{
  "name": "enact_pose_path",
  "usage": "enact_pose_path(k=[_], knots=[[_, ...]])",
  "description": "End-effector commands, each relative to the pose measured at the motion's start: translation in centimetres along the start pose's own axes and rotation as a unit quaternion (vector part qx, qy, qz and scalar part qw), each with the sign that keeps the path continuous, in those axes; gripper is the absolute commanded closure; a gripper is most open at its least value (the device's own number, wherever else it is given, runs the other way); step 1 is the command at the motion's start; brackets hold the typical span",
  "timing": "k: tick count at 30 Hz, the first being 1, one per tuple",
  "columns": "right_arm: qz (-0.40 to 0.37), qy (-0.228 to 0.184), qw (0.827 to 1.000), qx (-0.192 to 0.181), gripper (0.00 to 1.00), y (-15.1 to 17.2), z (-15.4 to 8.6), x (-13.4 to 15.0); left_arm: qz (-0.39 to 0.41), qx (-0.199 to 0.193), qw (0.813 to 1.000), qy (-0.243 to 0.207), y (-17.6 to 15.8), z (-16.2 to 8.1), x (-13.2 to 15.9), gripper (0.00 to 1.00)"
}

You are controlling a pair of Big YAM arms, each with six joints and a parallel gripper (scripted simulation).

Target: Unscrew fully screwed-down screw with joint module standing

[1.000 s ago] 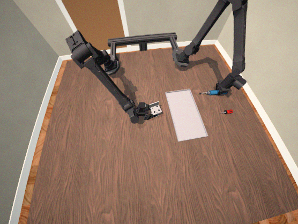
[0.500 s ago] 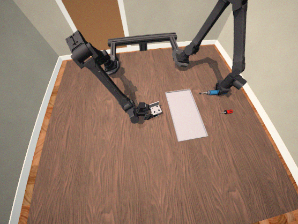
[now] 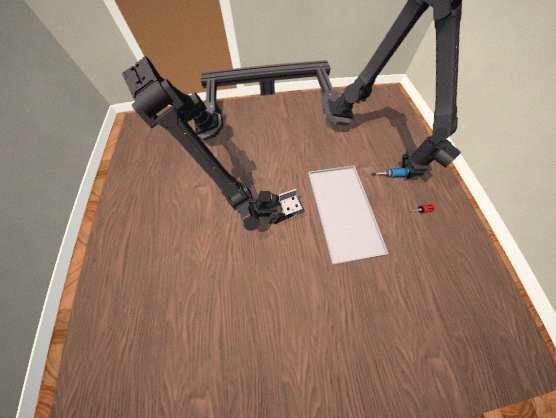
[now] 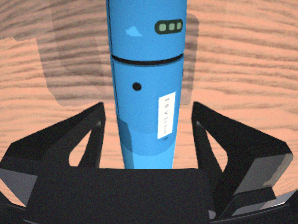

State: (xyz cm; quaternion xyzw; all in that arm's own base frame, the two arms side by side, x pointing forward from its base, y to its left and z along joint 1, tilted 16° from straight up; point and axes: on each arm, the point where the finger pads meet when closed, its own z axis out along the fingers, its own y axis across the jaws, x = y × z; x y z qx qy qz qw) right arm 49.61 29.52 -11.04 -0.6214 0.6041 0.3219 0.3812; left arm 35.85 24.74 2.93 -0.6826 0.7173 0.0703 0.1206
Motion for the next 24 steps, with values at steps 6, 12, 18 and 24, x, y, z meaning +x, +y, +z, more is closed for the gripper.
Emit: enact_pose_path(k=[6, 12, 18, 24], knots=[[-0.012, -0.005, 1.0, 0.007, 0.41, -1.1, 0.0, -0.9, 0.0, 0.011, 1.0, -0.007, -0.9, -0.7, -0.7, 0.35], [-0.012, -0.005, 1.0, 0.007, 0.41, -1.1, 0.0, -0.9, 0.0, 0.011, 1.0, -0.007, -0.9, -0.7, -0.7, 0.35], [-0.012, -0.005, 1.0, 0.007, 0.41, -1.1, 0.0, -0.9, 0.0, 0.011, 1.0, -0.007, -0.9, -0.7, -0.7, 0.35], [-0.012, -0.005, 1.0, 0.007, 0.41, -1.1, 0.0, -0.9, 0.003, 0.021, 1.0, -0.013, -1.7, -2.5, -1.2, 0.35]])
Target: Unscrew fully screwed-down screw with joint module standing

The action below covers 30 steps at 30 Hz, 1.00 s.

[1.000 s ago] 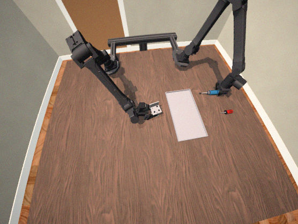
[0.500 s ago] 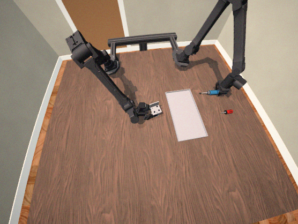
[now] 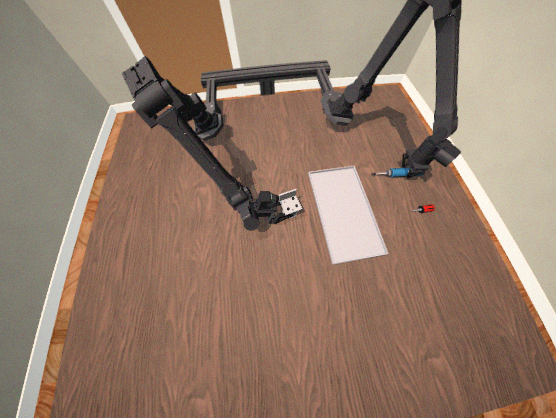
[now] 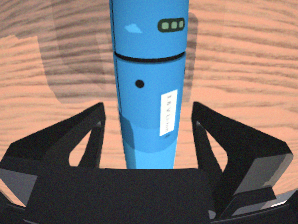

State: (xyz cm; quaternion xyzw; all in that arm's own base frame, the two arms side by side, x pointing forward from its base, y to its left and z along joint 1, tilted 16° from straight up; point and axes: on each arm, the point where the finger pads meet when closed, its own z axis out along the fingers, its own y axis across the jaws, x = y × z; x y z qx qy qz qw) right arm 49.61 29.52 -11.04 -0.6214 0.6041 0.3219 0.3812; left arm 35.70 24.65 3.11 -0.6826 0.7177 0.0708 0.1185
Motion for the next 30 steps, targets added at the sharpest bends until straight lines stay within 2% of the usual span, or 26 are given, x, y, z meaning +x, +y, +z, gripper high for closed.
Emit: enact_pose_path(k=[1, 9, 10, 14, 15, 16, 24, 26, 27, 30], knots=[[-0.012, -0.005, 1.0, 0.007, 0.41, -1.1, 0.0, -0.9, 0.002, 0.026, 1.0, -0.015, -2.1, -2.7, -1.2, 0.35], [-0.012, -0.005, 1.0, 0.007, 0.41, -1.1, 0.0, -0.9, -0.003, 0.02, 1.0, -0.012, -1.5, -4.0, -0.9, 0.35], [-0.012, -0.005, 1.0, 0.007, 0.41, -1.1, 0.0, -0.9, 0.0, 0.003, 1.0, -0.001, -0.9, -2.5, -0.2, 0.35], [-0.012, -0.005, 1.0, 0.007, 0.41, -1.1, 0.0, -0.9, -0.001, 0.002, 1.0, 0.0, -0.8, -2.4, -0.2, 0.35], [-0.012, -0.005, 1.0, 0.007, 0.41, -1.1, 0.0, -0.9, -0.003, 0.022, 1.0, -0.014, -1.8, -4.4, -1.0, 0.35], [-0.012, -0.005, 1.0, 0.007, 0.41, -1.1, 0.0, -0.9, -0.004, 0.026, 1.0, -0.016, -2.1, -4.9, -1.2, 0.35], [-0.012, -0.005, 1.0, 0.007, 0.41, -1.1, 0.0, -0.9, -0.004, 0.026, 1.0, -0.016, -2.1, -6.7, -1.2, 0.35], [-0.012, -0.005, 1.0, 0.007, 0.41, -1.1, 0.0, -0.9, -0.001, 0.016, 1.0, -0.009, -1.5, -6.2, -0.6, 0.35], [-0.012, -0.005, 1.0, 0.007, 0.41, -1.1, 0.0, -0.9, 0.0, 0.0, 1.0, 0.0, -0.7, -4.9, 0.0, 0.35], [-0.012, -0.005, 1.0, 0.007, 0.41, -1.1, 0.0, -0.9, -0.004, -0.002, 1.0, 0.001, -0.4, -4.8, -0.3, 0.35]])
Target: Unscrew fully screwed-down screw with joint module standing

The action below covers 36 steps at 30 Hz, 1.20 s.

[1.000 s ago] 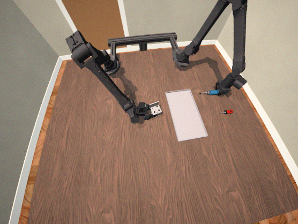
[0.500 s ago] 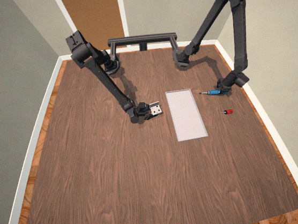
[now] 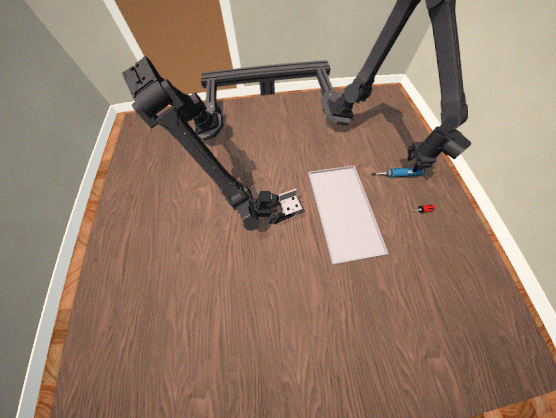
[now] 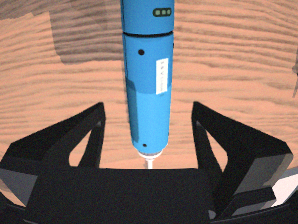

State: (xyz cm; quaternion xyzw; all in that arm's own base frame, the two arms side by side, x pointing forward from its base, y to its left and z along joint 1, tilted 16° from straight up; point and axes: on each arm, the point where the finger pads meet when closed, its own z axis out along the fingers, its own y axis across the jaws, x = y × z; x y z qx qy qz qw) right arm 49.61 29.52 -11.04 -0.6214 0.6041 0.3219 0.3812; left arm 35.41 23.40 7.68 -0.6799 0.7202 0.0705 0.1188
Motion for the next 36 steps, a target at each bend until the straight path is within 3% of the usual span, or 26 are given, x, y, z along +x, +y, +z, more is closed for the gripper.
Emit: enact_pose_path(k=[1, 2, 13, 14, 18, 19, 35, 36], knots=[[-0.012, -0.005, 1.0, 0.007, 0.41, -1.1, 0.0, -0.9, -0.008, -0.003, 1.0, 0.0, -0.4, 0.0, -0.3, 0.35], [-0.012, -0.005, 1.0, 0.007, 0.41, -1.1, 0.0, -0.9, -0.012, 0.018, 1.0, -0.013, -1.0, -1.7, -1.0, 0.35], [-0.012, -0.005, 1.0, 0.007, 0.41, -1.1, 0.0, -0.9, -0.01, 0.022, 1.0, -0.015, -1.6, -3.0, -1.2, 0.35], [-0.012, -0.005, 1.0, 0.007, 0.41, -1.1, 0.0, -0.9, -0.005, 0.012, 1.0, -0.008, -0.9, -1.7, -0.8, 0.35], [-0.012, -0.005, 1.0, 0.007, 0.41, -1.1, 0.0, -0.9, -0.005, 0.012, 1.0, -0.008, -0.9, -1.7, -0.8, 0.35], [-0.012, -0.005, 1.0, 0.007, 0.32, -1.1, 0.0, -0.9, -0.005, 0.012, 1.0, -0.008, -0.9, -1.7, -0.8, 0.35], [-0.012, -0.005, 1.0, 0.007, 0.32, -1.1, 0.0, -0.9, -0.005, 0.012, 1.0, -0.008, -0.9, -1.7, -0.8, 0.35], [-0.012, -0.005, 1.0, 0.007, 0.23, -1.1, 0.0, -0.9, -0.005, 0.012, 1.0, -0.008, -0.9, -1.7, -0.8, 0.35]])
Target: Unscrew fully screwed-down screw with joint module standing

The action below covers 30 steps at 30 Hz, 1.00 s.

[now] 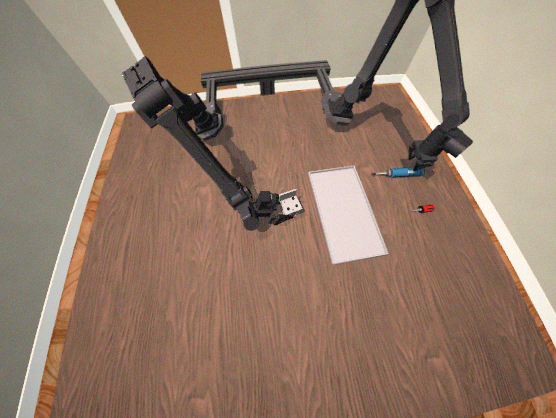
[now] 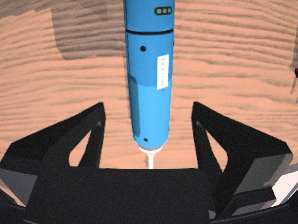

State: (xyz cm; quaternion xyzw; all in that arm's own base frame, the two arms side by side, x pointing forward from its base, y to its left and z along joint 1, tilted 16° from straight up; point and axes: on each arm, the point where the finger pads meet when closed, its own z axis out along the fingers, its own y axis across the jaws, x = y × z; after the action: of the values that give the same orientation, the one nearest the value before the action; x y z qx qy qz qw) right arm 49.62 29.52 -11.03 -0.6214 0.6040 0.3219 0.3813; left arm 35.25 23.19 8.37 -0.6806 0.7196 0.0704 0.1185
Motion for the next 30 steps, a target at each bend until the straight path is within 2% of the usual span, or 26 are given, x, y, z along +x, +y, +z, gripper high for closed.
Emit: enact_pose_path(k=[1, 16, 17, 30], knots=[[-0.012, -0.005, 1.0, 0.007, 0.23, -1.12, 0.04, -0.89, -0.004, 0.012, 1.0, -0.009, -1.04, -0.96, -0.81, 0.35], [-0.012, -0.005, 1.0, 0.007, 0.23, -1.12, 0.04, -0.89, -0.004, 0.012, 1.0, -0.009, -1.04, -0.96, -0.81, 0.35], [-0.012, -0.005, 1.0, 0.007, 0.14, -1.12, 0.04, -0.89, -0.004, 0.012, 1.0, -0.009, -1.04, -0.96, -0.81, 0.35], [-0.012, -0.005, 1.0, 0.007, 0.14, -1.12, 0.04, -0.89, -0.004, 0.012, 1.0, -0.009, -1.04, -0.96, -0.81, 0.35]])
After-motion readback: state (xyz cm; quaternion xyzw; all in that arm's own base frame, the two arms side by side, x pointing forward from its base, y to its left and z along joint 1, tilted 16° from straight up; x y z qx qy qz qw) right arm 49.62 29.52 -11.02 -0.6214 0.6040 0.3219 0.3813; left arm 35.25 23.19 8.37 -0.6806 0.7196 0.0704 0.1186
